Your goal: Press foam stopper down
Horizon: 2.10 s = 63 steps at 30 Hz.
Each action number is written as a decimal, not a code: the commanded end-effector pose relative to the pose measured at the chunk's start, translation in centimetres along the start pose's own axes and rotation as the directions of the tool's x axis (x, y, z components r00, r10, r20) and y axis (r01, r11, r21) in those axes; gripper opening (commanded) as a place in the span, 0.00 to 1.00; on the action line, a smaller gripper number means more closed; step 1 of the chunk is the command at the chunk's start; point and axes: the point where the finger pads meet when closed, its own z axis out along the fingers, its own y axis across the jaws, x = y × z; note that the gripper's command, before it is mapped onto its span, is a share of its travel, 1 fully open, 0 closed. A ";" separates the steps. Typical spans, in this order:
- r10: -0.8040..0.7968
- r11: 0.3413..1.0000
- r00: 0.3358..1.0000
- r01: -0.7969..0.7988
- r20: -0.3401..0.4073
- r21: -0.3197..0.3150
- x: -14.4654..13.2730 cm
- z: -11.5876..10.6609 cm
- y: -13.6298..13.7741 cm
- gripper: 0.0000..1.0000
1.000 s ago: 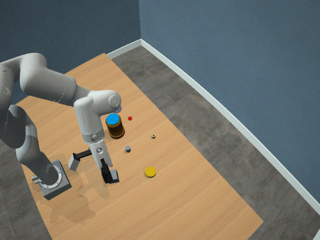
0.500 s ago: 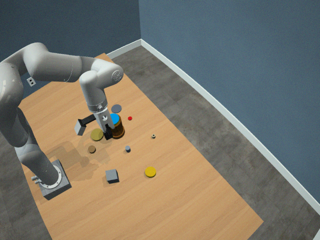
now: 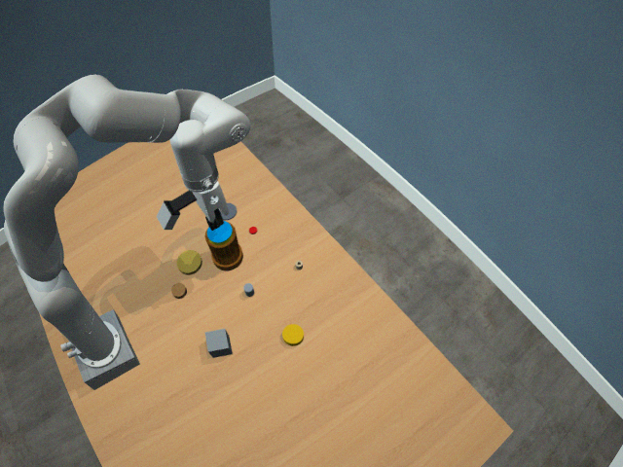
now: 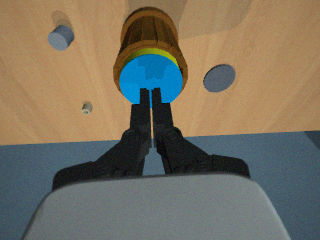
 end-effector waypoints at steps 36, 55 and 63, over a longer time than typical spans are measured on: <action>-0.001 1.000 1.000 0.001 0.003 -0.005 -0.3 -0.1 0.2 0.00; -0.002 1.000 1.000 0.002 0.002 -0.006 -0.5 1.8 0.1 0.00; -0.002 1.000 1.000 0.002 0.002 -0.006 -0.5 2.7 0.1 0.00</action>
